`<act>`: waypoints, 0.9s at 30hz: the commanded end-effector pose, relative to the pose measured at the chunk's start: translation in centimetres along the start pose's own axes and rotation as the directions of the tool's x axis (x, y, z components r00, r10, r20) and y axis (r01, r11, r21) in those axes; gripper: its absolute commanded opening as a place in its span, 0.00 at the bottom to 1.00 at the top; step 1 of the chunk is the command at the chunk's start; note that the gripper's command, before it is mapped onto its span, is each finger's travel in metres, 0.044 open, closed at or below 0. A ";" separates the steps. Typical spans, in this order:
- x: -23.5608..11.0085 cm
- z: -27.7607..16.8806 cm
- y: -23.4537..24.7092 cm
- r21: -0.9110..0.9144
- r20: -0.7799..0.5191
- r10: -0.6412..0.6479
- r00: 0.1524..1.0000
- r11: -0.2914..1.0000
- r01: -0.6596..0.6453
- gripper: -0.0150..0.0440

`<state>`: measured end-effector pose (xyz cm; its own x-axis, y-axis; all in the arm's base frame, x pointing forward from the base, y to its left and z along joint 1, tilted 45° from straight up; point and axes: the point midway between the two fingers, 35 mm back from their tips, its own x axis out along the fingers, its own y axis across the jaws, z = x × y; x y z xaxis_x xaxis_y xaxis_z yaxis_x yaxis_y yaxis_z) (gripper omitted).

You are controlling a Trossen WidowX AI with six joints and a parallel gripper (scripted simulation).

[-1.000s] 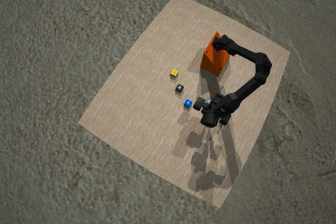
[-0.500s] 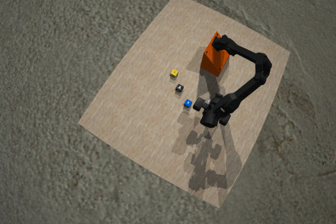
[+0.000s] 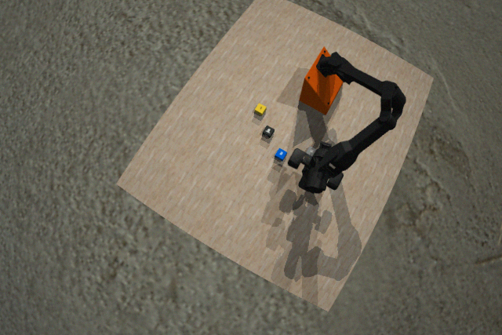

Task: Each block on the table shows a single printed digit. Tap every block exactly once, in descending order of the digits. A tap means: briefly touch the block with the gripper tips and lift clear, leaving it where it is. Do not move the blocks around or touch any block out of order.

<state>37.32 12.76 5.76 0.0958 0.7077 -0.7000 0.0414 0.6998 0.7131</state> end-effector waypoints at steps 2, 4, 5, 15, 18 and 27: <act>1.1 -0.3 -0.3 0.010 -0.011 -0.005 1.000 1.000 0.005 0.29; 1.1 -0.3 -0.3 0.010 -0.011 -0.005 1.000 1.000 0.005 0.29; 1.1 -0.3 -0.3 0.010 -0.011 -0.005 1.000 1.000 0.005 0.29; -1.9 -0.2 -0.3 0.010 -0.011 -0.006 1.000 1.000 0.006 0.29; -1.9 -0.2 -0.3 0.010 -0.011 -0.006 1.000 1.000 0.006 0.29; -9.9 -0.1 -0.3 0.010 -0.011 -0.010 1.000 1.000 0.010 0.29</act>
<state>36.64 6.55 10.79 0.0827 0.6974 -0.7119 0.0635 0.7092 0.7021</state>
